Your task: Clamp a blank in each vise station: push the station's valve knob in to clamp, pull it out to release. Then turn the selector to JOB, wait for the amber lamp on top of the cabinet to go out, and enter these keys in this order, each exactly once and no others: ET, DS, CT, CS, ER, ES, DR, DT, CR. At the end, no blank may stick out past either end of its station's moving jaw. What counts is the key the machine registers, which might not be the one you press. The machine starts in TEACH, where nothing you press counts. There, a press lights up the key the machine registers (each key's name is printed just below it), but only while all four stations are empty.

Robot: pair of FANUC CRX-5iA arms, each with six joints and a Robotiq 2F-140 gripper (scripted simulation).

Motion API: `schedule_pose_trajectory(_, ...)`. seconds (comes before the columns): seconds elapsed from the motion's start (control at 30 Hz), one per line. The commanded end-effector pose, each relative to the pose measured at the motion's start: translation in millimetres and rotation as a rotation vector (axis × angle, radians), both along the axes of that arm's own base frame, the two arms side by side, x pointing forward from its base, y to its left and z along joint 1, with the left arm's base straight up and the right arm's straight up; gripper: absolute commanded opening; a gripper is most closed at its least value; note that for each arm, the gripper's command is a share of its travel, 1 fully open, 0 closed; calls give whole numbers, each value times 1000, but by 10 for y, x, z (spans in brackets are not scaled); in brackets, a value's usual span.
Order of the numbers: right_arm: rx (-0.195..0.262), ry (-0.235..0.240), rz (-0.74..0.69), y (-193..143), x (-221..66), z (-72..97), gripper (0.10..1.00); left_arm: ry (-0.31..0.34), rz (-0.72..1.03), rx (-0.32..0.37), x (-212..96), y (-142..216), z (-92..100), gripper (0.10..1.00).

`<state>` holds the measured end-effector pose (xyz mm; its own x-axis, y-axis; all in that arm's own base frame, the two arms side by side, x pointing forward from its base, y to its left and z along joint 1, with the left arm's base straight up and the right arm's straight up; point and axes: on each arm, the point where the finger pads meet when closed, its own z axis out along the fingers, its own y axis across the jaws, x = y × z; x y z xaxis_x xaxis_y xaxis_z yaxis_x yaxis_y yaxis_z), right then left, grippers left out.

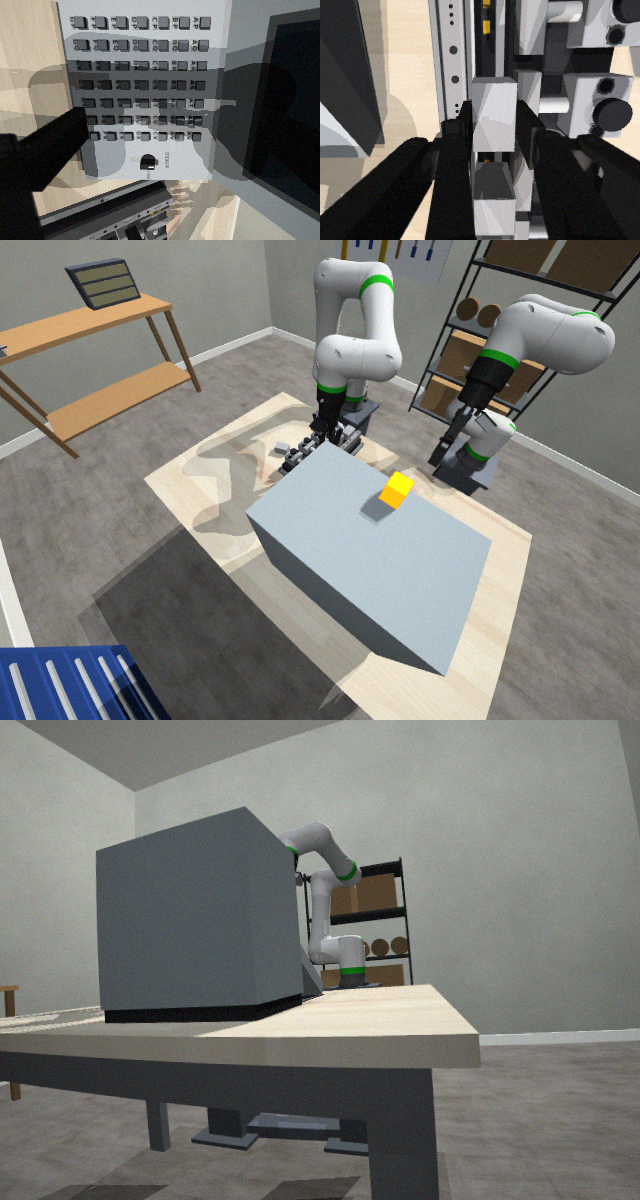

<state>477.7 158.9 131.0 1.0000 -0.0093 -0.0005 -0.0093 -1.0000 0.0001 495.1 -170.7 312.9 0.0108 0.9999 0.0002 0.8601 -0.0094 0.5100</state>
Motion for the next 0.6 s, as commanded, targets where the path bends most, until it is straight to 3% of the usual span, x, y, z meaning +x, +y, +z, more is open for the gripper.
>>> schedule_pose_trajectory(0.0, 0, -2, 0, 1, 5, 6, 99, -2, 0, -1, 3, -2, 10, 1000)
schedule_pose_trajectory(0.07, 0, -2, 0, 1, 5, 6, 99, -2, 0, -1, 3, -2, 10, 1000)
schedule_pose_trajectory(0.1, 0, -2, 0, 1, 5, 6, 460, -2, 0, -1, 3, -2, 10, 1000)
schedule_pose_trajectory(0.3, 0, -2, 0, 1, 5, 56, 460, -2, 0, -1, 3, -2, 10, 1000)
schedule_pose_trajectory(0.33, 0, -2, 0, 1, 5, 300, 460, -2, 0, -1, 3, -2, 10, 1000)
schedule_pose_trajectory(0.37, 0, -2, 0, 0, 4, 676, 460, -2, 0, -1, 3, -2, 10, 1000)
schedule_pose_trajectory(0.53, 0, -2, 0, 0, 4, 1243, 460, -2, 0, -1, 3, -2, 10, 1000)
schedule_pose_trajectory(0.57, 0, -2, 0, 0, 4, 1243, 460, -2, 0, -1, 3, -2, 10, 1000)
